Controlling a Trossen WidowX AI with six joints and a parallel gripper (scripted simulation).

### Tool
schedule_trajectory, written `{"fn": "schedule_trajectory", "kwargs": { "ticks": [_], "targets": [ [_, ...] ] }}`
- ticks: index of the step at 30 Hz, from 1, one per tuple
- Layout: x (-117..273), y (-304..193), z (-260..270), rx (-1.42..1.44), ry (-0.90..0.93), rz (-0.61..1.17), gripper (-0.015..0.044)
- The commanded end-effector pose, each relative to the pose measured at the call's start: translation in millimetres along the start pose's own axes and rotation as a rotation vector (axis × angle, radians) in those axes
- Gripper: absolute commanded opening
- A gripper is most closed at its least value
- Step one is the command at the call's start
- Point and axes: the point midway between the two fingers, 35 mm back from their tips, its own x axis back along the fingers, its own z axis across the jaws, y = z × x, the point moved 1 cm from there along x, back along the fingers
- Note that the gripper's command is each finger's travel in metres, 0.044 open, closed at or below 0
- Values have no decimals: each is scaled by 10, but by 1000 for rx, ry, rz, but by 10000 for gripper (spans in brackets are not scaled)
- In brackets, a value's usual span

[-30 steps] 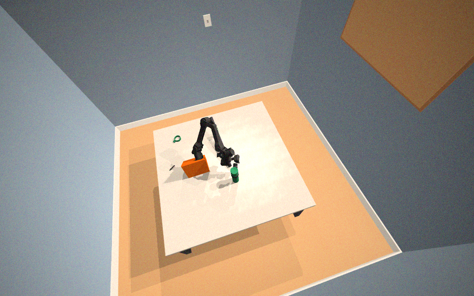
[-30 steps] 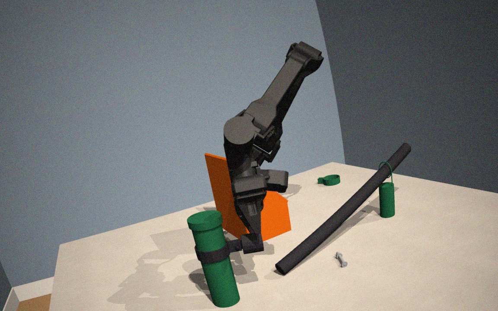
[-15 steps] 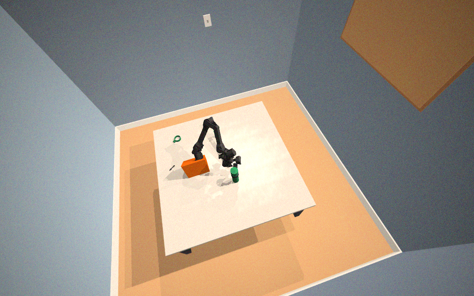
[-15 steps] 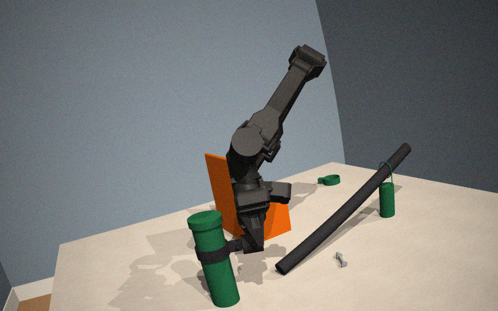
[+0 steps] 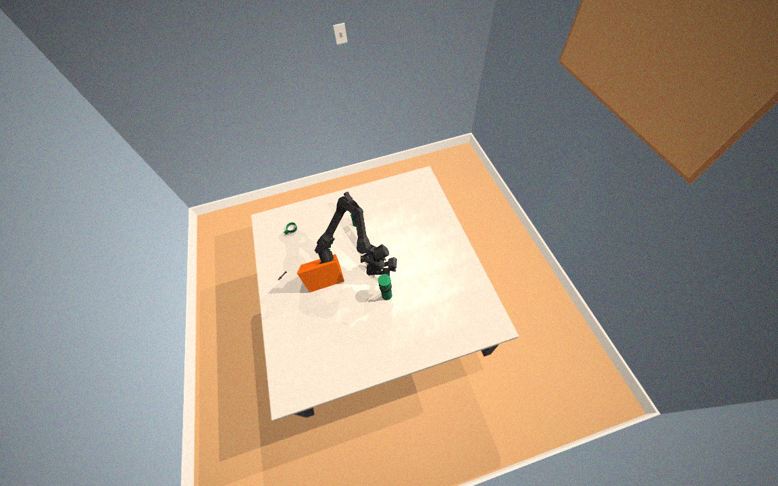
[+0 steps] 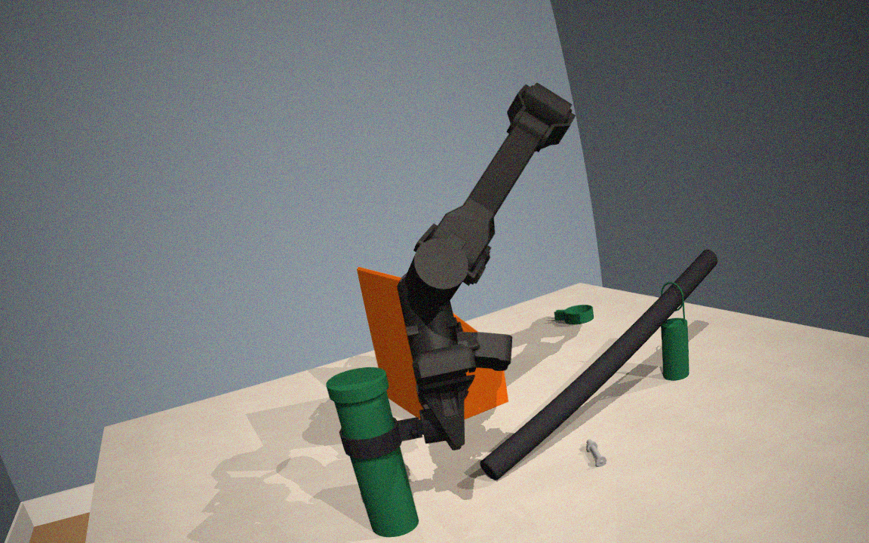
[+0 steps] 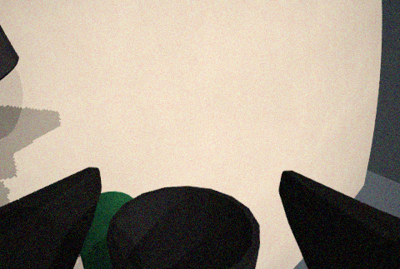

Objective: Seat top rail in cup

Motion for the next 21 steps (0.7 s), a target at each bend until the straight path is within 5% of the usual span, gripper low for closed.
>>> {"fn": "schedule_trajectory", "kwargs": {
  "ticks": [1, 7, 11, 15, 21],
  "targets": [
    [-19, -22, 19, -9, 4, 6, 282],
    [-19, -22, 19, -9, 4, 6, 125],
    [-19, -22, 19, -9, 4, 6, 98],
    [-3, -25, 45, 20, 5, -10, 0],
    [15, -29, 76, 54, 5, -30, 0]
  ]
}}
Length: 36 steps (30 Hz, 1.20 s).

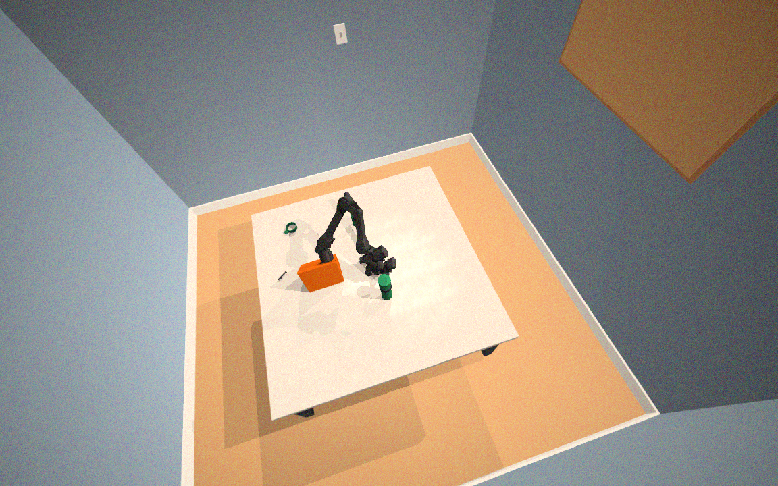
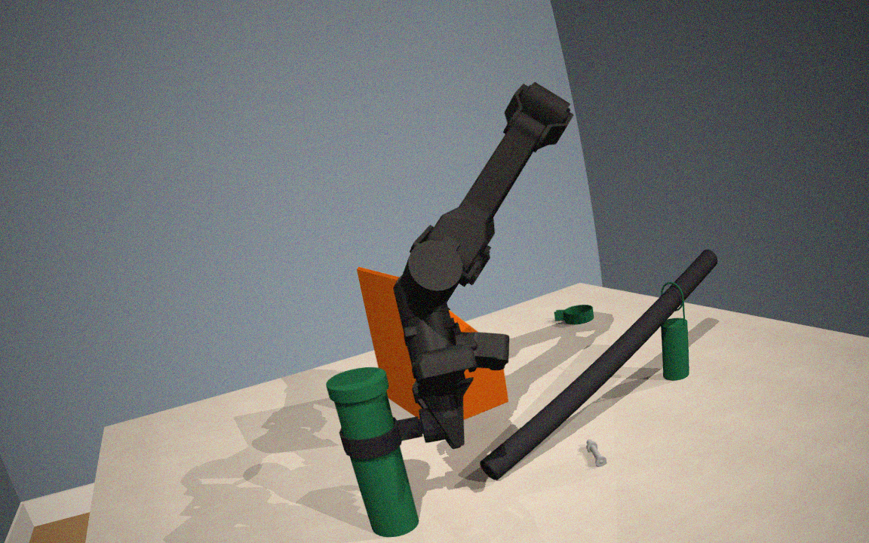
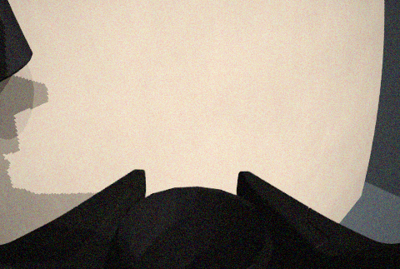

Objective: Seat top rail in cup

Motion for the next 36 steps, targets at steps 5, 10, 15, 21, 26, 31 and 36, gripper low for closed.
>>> {"fn": "schedule_trajectory", "kwargs": {
  "ticks": [5, 10, 15, 21, 26, 31, 36],
  "targets": [
    [29, -25, 64, 59, 1, -30, 0],
    [39, -29, 80, 77, 1, -41, 0],
    [60, -36, 116, 116, 1, -63, 0],
    [70, -41, 135, 137, 1, -75, 0],
    [89, -49, 165, 171, 1, -94, 0],
    [100, -57, 184, 192, 2, -106, 0],
    [117, -67, 213, 226, 1, -125, 0]
  ]
}}
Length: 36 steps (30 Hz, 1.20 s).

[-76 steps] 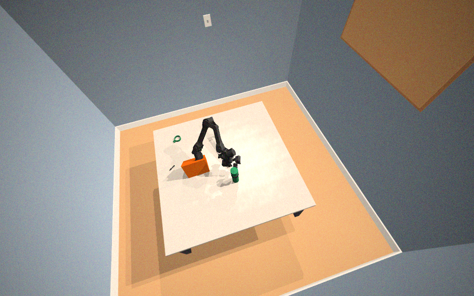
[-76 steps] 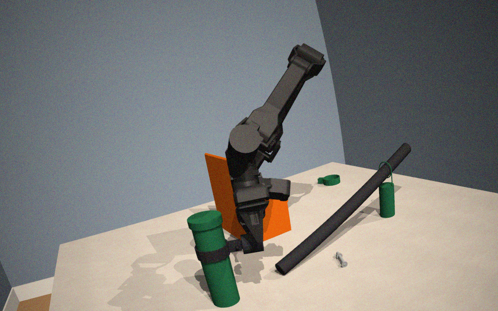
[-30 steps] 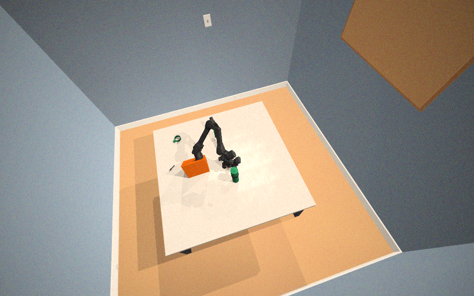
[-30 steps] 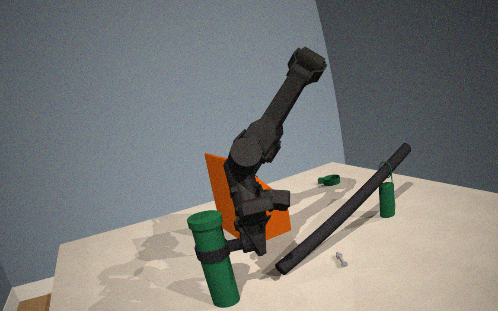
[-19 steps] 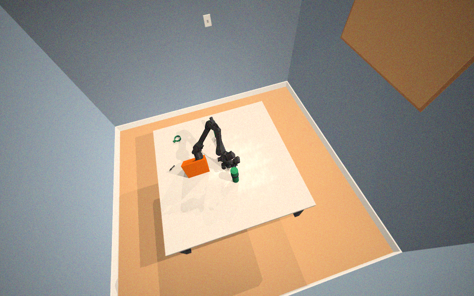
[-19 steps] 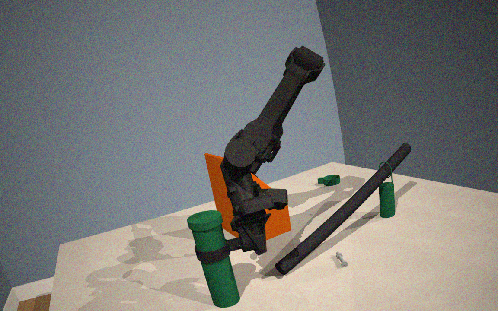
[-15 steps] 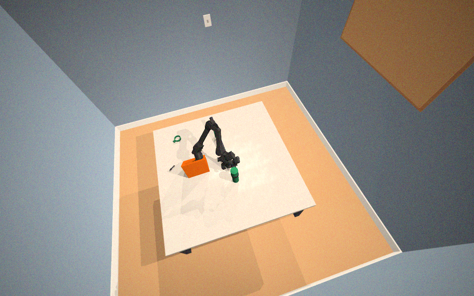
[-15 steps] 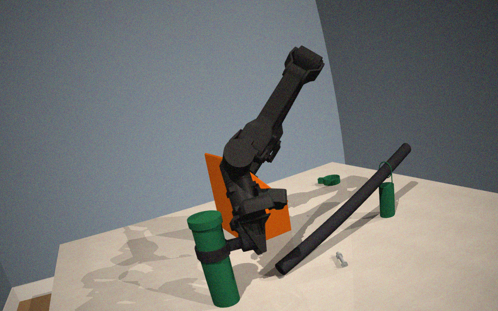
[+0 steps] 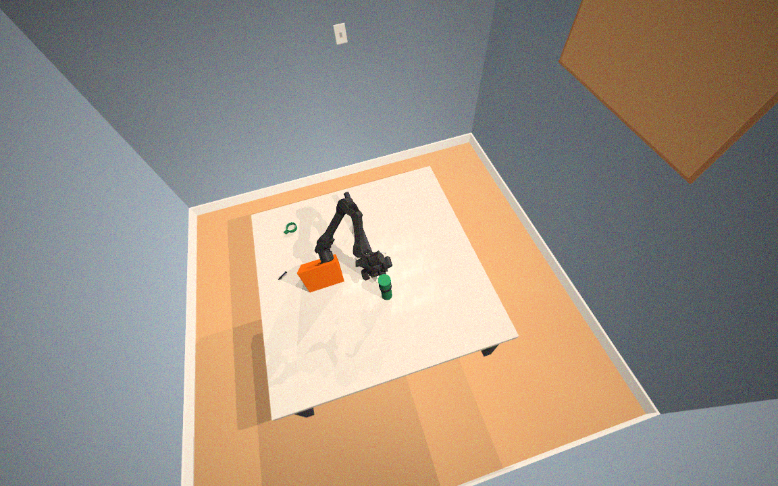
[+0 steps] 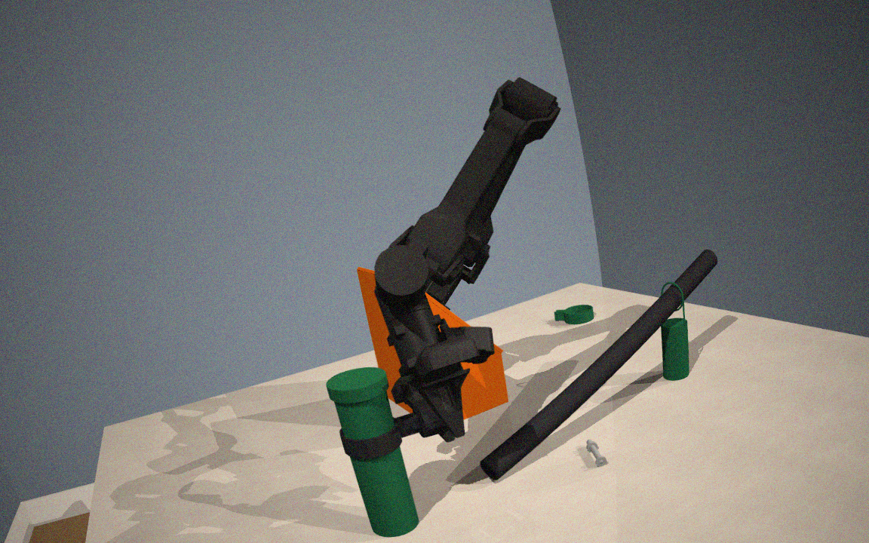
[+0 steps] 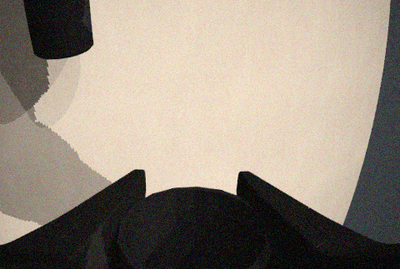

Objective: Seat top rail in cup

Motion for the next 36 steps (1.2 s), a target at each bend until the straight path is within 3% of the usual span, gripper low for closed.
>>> {"fn": "schedule_trajectory", "kwargs": {
  "ticks": [1, 36],
  "targets": [
    [7, -19, 28, 14, 0, -6, 0],
    [73, -21, 129, 134, 1, -76, 0]
  ]
}}
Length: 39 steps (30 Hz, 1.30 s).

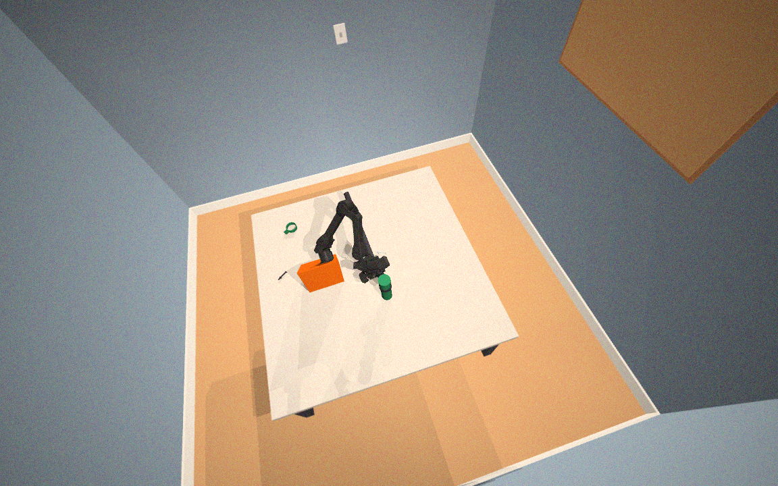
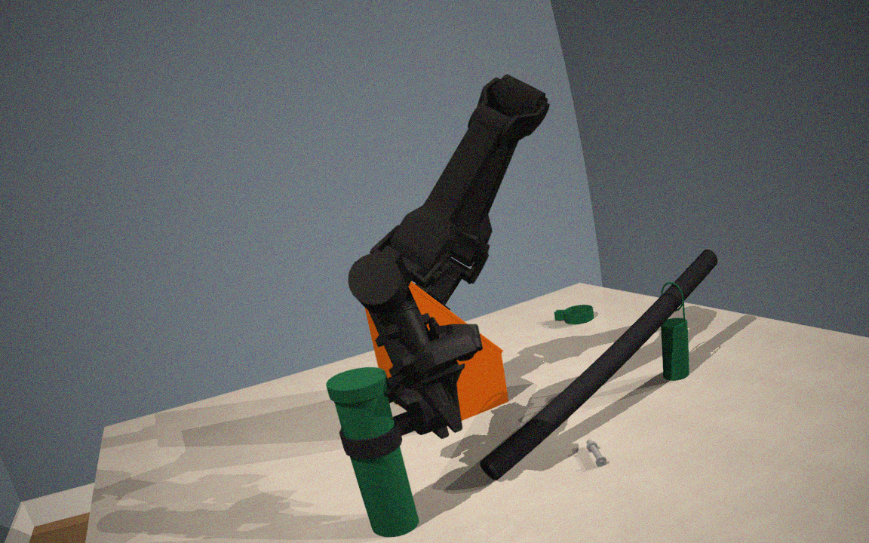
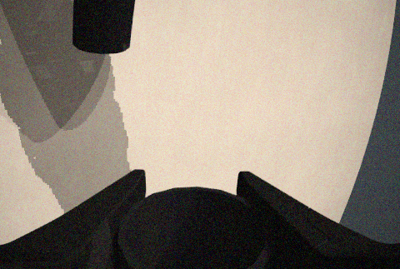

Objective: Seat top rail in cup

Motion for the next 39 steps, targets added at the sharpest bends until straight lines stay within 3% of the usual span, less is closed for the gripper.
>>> {"fn": "schedule_trajectory", "kwargs": {
  "ticks": [1, 2, 19, 35, 39],
  "targets": [
    [0, 0, 0, 0, 0, 0, 0],
    [0, 0, 0, 0, 0, 0, 0],
    [92, 100, -69, -3, 0, 3, 440],
    [342, 398, -205, -12, 0, 8, 440],
    [465, 530, -318, -287, 0, -3, 440]
  ]
}}
